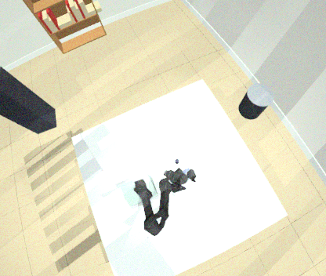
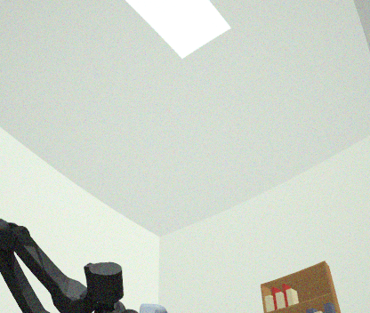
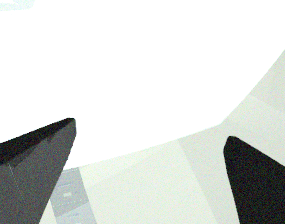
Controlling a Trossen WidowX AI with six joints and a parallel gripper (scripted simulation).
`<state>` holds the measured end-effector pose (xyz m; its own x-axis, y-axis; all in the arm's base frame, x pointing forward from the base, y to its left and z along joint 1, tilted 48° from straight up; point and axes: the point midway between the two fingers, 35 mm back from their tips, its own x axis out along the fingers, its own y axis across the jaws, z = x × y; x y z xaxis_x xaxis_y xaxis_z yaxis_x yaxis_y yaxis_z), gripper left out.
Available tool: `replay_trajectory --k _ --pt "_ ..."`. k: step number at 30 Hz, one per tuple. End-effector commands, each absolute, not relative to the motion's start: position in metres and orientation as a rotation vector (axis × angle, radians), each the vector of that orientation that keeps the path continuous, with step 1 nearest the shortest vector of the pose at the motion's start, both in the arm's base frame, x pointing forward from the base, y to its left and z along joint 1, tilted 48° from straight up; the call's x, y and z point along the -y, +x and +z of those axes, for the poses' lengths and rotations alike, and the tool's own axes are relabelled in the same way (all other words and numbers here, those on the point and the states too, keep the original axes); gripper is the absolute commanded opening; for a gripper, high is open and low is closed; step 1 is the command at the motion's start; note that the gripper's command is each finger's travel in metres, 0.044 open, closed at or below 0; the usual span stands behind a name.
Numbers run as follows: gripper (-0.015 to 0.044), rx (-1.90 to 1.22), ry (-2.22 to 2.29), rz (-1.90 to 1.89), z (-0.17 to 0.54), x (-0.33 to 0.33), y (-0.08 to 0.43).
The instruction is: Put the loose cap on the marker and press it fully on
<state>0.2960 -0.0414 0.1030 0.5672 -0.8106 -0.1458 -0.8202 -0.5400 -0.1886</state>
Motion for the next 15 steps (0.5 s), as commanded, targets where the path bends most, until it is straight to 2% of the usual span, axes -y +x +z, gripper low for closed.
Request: replay_trajectory --k 1,6,15 --pt "0.0374 -1.353 -2.559 0.058 0.102 0.041 0.297" --pt "0.0242 -1.226 -2.342 0.035 0.078 0.021 0.319" --pt "0.0238 -1.164 -1.79 0.003 0.021 -0.015 0.339"
